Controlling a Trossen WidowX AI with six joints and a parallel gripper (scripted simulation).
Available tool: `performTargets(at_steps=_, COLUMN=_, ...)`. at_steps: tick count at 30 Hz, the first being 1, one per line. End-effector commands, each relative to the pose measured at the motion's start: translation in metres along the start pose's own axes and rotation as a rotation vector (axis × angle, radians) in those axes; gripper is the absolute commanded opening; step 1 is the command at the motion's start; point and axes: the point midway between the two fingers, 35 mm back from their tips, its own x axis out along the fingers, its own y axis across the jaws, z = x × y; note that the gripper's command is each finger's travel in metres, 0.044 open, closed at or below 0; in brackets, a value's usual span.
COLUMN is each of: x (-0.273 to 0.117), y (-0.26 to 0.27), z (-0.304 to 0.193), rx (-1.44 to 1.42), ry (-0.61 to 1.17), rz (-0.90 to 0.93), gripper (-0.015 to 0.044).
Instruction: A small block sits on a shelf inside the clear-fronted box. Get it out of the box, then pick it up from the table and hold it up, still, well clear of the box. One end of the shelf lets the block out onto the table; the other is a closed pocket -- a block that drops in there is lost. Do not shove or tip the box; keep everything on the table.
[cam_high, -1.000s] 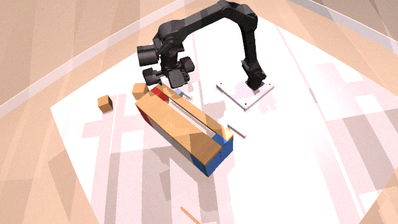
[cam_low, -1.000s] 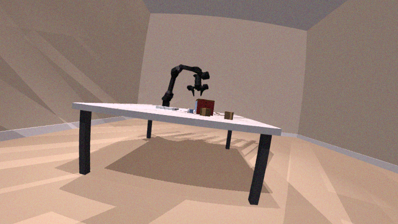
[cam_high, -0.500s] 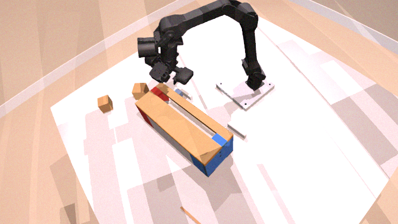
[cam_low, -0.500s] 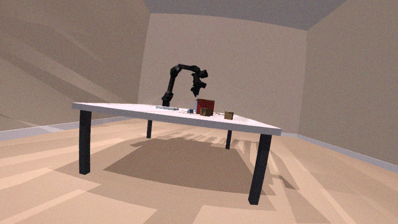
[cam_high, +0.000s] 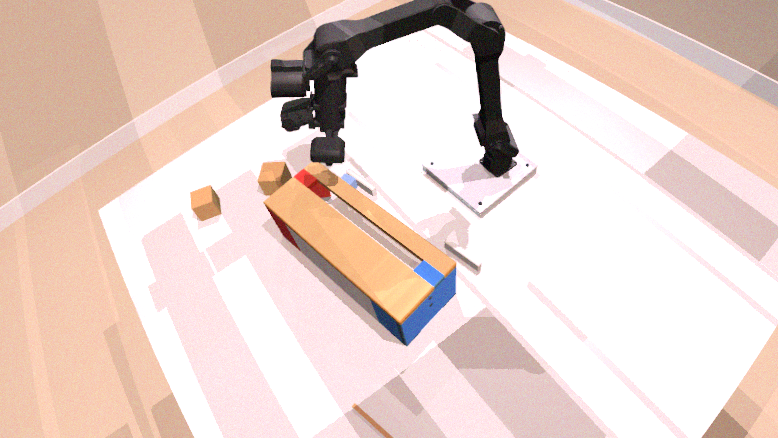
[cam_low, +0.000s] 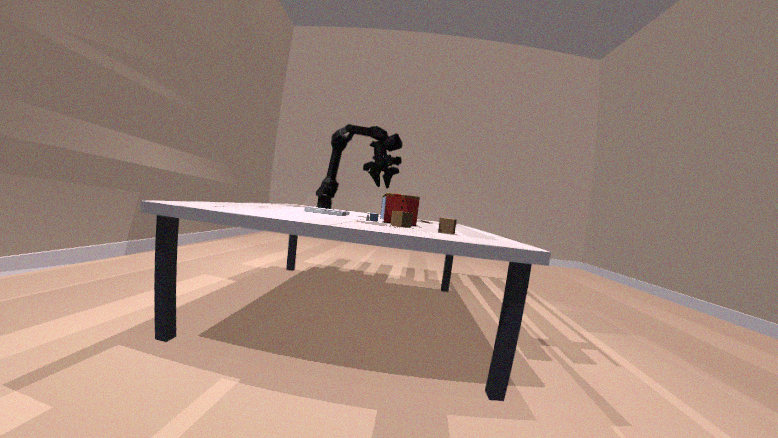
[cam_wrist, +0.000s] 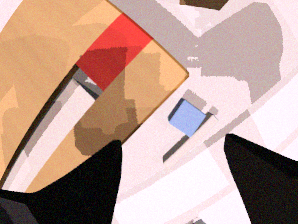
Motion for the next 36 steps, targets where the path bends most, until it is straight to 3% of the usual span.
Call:
performTargets(at_steps=1, x=-0.002, y=-0.01, z=0.0, rx=0.921, ry=0.033, rz=0.11, gripper=0.0285)
performTargets(at_steps=23, x=-0.009, y=-0.025, z=0.001, rx=2.345, ry=0.261, rz=0.206, gripper=0.0285)
performTargets(at_steps=36, x=-0.009, y=-0.026, z=0.001, rx=2.391, ry=0.272, rz=0.205, gripper=0.0285)
